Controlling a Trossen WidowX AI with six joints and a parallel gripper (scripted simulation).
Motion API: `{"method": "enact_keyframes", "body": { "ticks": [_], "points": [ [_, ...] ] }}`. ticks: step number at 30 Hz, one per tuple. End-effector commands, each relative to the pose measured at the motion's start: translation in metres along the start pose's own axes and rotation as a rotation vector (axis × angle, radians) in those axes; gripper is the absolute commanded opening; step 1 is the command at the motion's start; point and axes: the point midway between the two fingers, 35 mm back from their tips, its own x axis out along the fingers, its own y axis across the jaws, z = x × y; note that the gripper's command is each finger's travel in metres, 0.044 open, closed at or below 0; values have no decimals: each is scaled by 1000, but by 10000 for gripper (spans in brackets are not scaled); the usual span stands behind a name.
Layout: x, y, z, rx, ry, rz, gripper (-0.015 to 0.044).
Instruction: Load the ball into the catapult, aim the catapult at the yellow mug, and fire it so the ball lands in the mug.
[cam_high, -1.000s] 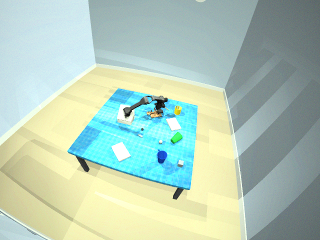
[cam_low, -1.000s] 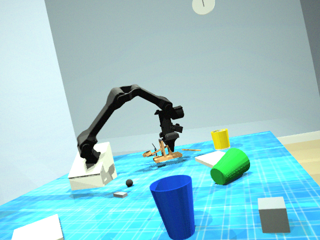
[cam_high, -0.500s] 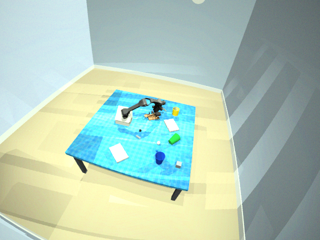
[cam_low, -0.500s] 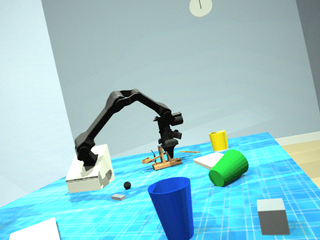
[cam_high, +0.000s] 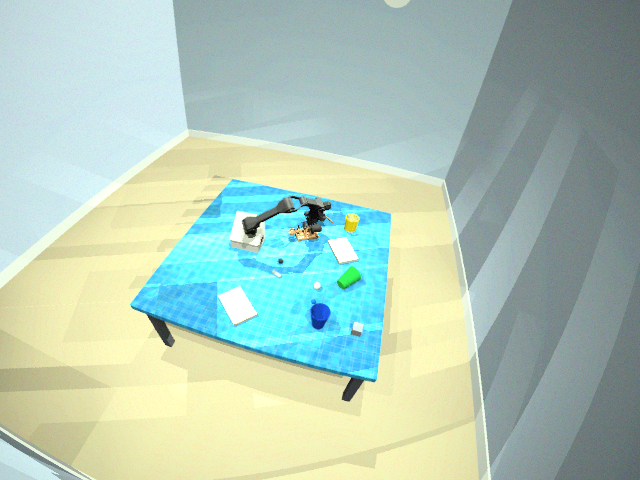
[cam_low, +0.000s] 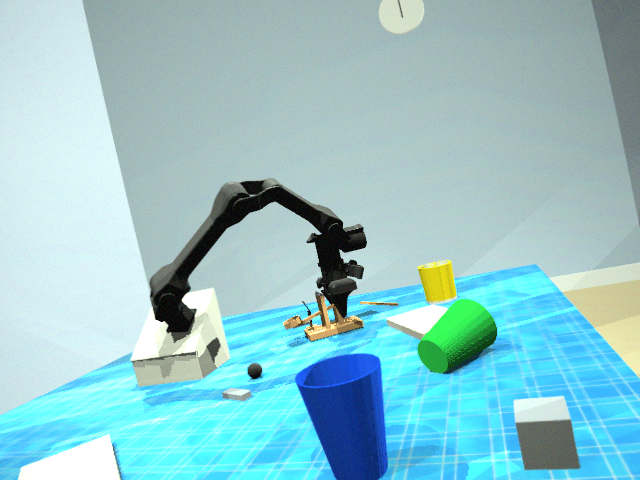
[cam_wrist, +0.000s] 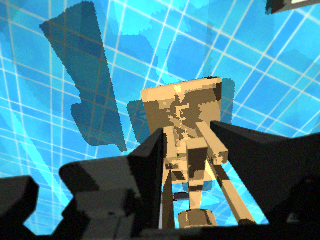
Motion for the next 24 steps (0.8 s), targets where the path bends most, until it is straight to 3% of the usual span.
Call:
{"method": "enact_keyframes", "body": {
  "ticks": [1,6,8,13,21,24],
  "points": [
    [-1,0,0,1,-2,0,263],
    [-4,0,1,1,-3,0,394],
    [-25,1,3,0,-4,2,440],
    [-99,2,0,-2,-4,4,440],
    [-91,4,3,-7,-17,1,440],
    [-127,3,2,-4,-30,5,440]
  ]
}}
